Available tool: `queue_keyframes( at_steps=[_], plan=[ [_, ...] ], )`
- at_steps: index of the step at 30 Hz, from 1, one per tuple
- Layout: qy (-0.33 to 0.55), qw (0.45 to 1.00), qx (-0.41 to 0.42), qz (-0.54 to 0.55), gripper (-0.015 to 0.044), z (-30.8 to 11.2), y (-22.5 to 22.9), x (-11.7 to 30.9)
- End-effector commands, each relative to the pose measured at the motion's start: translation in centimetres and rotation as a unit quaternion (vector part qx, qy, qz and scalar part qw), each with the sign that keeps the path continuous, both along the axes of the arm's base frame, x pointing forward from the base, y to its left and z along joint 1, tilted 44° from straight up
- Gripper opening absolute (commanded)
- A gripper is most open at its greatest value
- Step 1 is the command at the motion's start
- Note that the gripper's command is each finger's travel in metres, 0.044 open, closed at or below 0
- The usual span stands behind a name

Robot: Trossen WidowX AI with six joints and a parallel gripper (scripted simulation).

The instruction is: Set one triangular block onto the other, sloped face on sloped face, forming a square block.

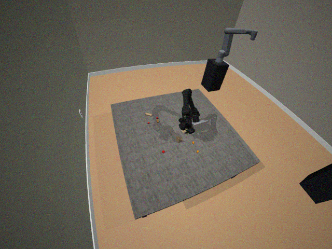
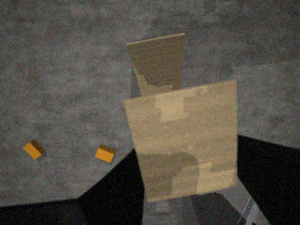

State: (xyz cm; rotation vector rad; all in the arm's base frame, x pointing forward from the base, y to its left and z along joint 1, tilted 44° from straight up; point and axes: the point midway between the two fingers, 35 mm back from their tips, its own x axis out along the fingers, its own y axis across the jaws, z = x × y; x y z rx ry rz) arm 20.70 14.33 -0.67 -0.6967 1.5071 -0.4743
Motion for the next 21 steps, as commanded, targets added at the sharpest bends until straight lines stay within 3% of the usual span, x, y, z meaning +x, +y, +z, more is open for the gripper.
queue_keyframes(
  at_steps=[1, 21],
  plan=[
    [0.001, 1.000, -0.004, 0.003, 0.0000, -1.2, -1.2, 0.6],
    [0.000, 1.000, -0.006, 0.003, 0.0000, -4.4, -3.8, 2.4]
  ],
)
